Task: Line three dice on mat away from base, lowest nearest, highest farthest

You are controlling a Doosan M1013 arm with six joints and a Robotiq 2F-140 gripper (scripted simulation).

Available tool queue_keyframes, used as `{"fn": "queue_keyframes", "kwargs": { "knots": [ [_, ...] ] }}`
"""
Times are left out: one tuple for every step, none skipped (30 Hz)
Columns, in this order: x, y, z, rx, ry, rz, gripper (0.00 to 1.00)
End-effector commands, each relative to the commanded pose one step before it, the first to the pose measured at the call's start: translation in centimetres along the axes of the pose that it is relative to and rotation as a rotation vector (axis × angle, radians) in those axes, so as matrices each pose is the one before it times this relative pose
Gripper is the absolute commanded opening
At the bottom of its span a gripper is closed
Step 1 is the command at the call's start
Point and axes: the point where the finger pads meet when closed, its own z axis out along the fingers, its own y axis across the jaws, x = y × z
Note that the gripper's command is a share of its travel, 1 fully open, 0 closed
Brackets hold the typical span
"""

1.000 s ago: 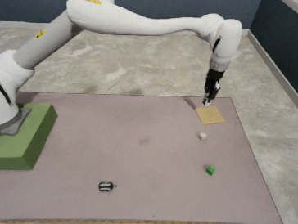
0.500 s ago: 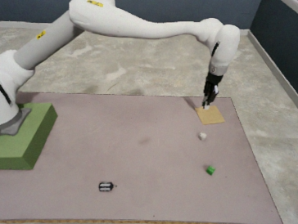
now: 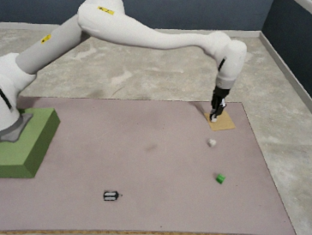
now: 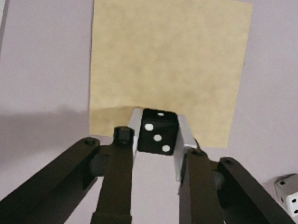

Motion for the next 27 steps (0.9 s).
{"fn": "queue_keyframes", "kwargs": {
  "knots": [
    [0.087,-0.008,0.685,0.00034,0.00179,0.00007,0.24],
    [0.005,0.000,0.158,0.00000,0.00000,0.00000,0.24],
    [0.003,0.000,0.121,0.00000,0.00000,0.00000,0.24],
    [0.002,0.000,0.087,0.00000,0.00000,0.00000,0.24],
    [0.001,0.000,0.056,0.00000,0.00000,0.00000,0.24],
    [0.001,0.000,0.030,0.00000,0.00000,0.00000,0.24],
    [0.000,0.000,0.012,0.00000,0.00000,0.00000,0.24],
    [0.000,0.000,0.002,0.00000,0.00000,0.00000,0.24],
    [0.000,0.000,0.000,0.00000,0.00000,0.00000,0.24],
    [0.000,0.000,0.000,0.00000,0.00000,0.00000,0.24],
    [0.000,0.000,0.000,0.00000,0.00000,0.00000,0.24],
    [0.000,0.000,0.000,0.00000,0.00000,0.00000,0.24],
    [0.000,0.000,0.000,0.00000,0.00000,0.00000,0.24],
    [0.000,0.000,0.000,0.00000,0.00000,0.00000,0.24],
    [0.000,0.000,0.000,0.00000,0.00000,0.00000,0.24],
    [0.000,0.000,0.000,0.00000,0.00000,0.00000,0.24],
    [0.000,0.000,0.000,0.00000,0.00000,0.00000,0.24],
    [0.000,0.000,0.000,0.00000,0.00000,0.00000,0.24],
    [0.000,0.000,0.000,0.00000,0.00000,0.00000,0.24],
    [0.000,0.000,0.000,0.00000,0.00000,0.00000,0.24],
    [0.000,0.000,0.000,0.00000,0.00000,0.00000,0.24],
    [0.000,0.000,0.000,0.00000,0.00000,0.00000,0.24],
    [0.000,0.000,0.000,0.00000,0.00000,0.00000,0.24],
    [0.000,0.000,0.000,0.00000,0.00000,0.00000,0.24],
    [0.000,0.000,0.000,0.00000,0.00000,0.00000,0.24],
    [0.000,0.000,0.000,0.00000,0.00000,0.00000,0.24],
    [0.000,0.000,0.000,0.00000,0.00000,0.00000,0.24]
  ]
}}
